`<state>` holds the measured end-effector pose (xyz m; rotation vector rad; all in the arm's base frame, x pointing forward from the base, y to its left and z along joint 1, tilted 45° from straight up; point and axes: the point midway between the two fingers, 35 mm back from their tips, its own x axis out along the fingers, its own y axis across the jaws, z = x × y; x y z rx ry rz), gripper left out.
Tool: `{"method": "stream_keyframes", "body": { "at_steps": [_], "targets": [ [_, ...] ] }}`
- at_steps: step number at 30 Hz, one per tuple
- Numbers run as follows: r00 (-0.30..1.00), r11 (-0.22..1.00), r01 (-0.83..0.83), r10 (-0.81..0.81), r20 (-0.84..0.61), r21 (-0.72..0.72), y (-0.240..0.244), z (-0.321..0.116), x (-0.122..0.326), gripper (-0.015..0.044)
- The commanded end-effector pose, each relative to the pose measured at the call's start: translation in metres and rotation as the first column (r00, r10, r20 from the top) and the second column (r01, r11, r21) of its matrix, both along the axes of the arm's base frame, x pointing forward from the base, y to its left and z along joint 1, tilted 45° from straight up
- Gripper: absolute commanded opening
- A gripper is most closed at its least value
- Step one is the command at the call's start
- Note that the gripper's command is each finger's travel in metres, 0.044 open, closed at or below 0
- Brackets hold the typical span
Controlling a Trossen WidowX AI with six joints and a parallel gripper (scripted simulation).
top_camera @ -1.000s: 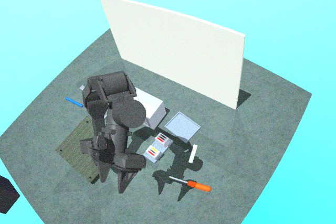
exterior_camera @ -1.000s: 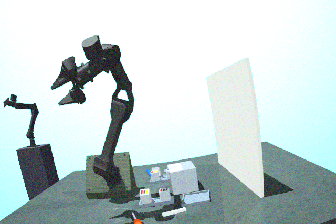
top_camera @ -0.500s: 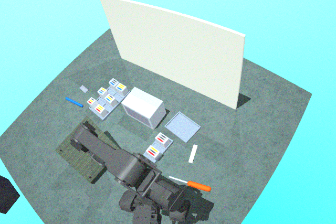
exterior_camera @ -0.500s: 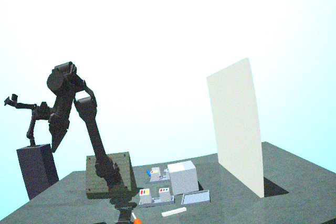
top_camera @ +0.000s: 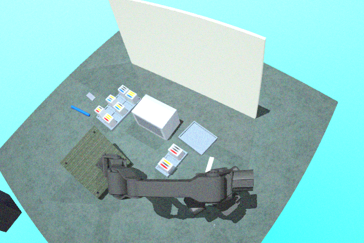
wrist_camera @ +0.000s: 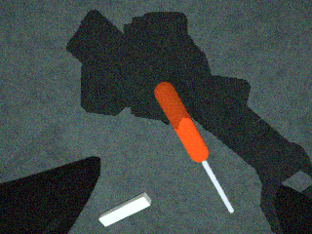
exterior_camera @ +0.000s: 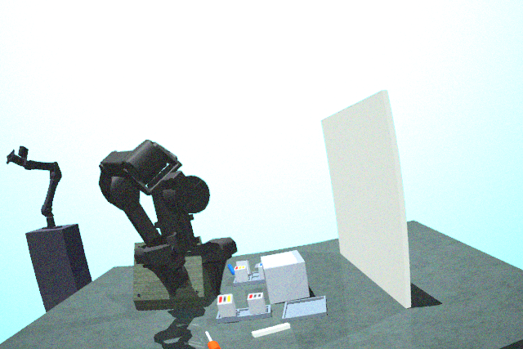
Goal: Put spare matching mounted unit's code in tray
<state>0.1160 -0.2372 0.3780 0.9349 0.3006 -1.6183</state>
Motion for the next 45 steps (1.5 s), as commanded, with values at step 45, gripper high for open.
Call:
{"method": "stream_keyframes", "body": {
  "at_steps": [45],
  "targets": [
    [-0.376, 0.262, -0.705, 0.650, -0.660, 0.660, 0.320, -0.262, 0.262, 0.0440]
  ]
}}
